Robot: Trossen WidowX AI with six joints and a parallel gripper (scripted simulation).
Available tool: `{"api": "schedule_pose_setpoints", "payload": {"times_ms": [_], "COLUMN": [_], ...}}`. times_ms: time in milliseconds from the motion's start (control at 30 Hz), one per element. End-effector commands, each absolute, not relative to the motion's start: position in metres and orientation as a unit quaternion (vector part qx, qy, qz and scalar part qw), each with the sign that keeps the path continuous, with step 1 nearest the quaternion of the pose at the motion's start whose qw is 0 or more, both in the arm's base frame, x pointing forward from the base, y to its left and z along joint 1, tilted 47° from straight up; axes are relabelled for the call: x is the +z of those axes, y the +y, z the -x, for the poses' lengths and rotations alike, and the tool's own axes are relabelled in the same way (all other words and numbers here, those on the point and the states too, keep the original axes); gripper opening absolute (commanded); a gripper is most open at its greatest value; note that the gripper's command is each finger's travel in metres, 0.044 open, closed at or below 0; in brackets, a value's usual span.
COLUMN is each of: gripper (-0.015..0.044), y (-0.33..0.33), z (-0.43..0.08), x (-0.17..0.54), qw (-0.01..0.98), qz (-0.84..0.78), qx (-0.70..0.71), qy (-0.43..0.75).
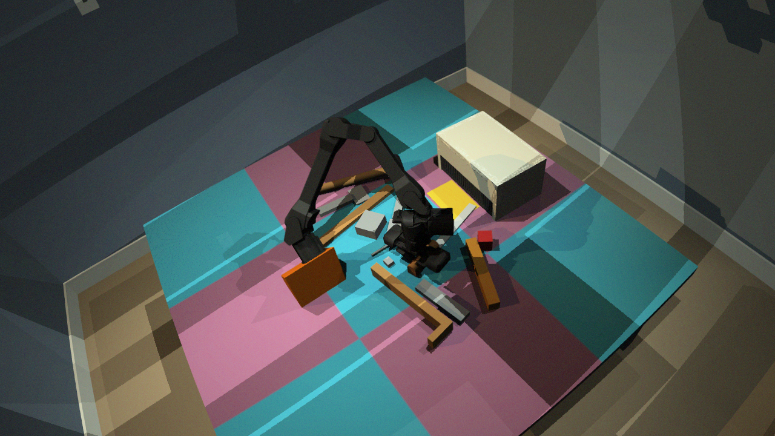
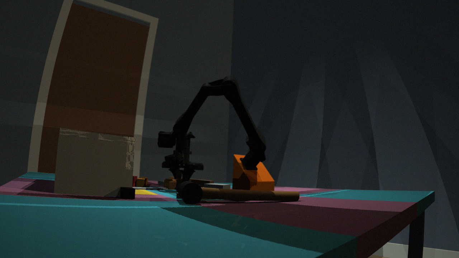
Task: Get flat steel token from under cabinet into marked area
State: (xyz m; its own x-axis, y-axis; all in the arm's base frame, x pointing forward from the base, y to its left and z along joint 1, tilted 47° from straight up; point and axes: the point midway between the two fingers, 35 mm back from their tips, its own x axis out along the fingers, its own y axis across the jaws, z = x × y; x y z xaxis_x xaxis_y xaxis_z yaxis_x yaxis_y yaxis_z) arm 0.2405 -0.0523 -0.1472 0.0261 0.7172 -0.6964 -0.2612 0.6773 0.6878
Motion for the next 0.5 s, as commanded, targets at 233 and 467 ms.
{"api": "schedule_pose_setpoints", "payload": {"times_ms": [233, 467], "gripper": [0.0000, 0.0000], "y": [-0.050, -0.048], "z": [-0.261, -0.272], "x": [-0.143, -0.141], "qw": [0.692, 0.692], "qz": [-0.189, -0.189], "qx": [0.354, 0.354], "qy": [0.600, 0.599]}}
